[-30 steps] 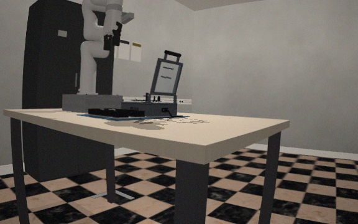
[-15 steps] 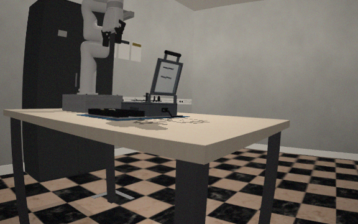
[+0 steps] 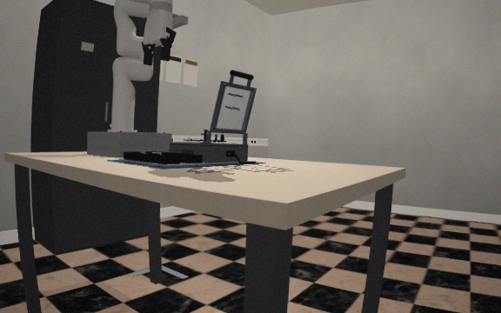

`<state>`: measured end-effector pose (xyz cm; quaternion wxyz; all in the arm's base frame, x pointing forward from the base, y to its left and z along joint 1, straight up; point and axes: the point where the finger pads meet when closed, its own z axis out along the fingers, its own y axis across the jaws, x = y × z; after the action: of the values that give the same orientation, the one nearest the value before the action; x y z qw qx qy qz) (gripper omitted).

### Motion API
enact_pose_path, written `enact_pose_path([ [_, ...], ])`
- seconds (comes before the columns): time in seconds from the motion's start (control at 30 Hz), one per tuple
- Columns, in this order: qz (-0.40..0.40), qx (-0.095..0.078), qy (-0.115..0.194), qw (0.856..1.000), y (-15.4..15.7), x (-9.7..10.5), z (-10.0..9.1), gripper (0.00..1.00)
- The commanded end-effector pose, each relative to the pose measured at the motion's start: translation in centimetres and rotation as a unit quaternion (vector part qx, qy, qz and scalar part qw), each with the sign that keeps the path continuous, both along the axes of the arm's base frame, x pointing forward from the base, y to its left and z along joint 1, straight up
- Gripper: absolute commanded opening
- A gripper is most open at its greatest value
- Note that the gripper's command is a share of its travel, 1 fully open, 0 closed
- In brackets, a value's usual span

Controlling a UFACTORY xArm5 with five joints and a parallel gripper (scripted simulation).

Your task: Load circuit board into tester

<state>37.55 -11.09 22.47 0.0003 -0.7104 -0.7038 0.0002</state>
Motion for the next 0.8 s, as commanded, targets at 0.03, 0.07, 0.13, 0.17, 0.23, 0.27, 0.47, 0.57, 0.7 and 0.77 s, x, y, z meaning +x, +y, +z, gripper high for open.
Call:
enact_pose_path([
  [0.03,0.0,-0.001,-0.002,1.0,-0.03,0.09,0.15,1.0],
  [0.07,0.0,-0.001,-0.002,1.0,-0.03,0.09,0.15,1.0],
  [0.13,0.0,-0.001,-0.002,1.0,-0.03,0.09,0.15,1.0],
  [0.17,0.0,-0.001,-0.002,1.0,-0.03,0.09,0.15,1.0],
  [0.23,0.0,-0.001,-0.002,1.0,-0.03,0.09,0.15,1.0],
  [0.27,0.0,-0.001,-0.002,1.0,-0.03,0.09,0.15,1.0],
  [0.47,0.0,-0.001,-0.002,1.0,-0.03,0.09,0.15,1.0],
  [0.57,0.0,-0.001,-0.002,1.0,-0.05,0.1,0.07,1.0],
  [0.7,0.0,-0.001,-0.002,1.0,-0.12,0.13,-0.16,1.0],
  [0.77,0.0,0.0,-0.002,1.0,-0.25,0.19,-0.62,1.0],
])
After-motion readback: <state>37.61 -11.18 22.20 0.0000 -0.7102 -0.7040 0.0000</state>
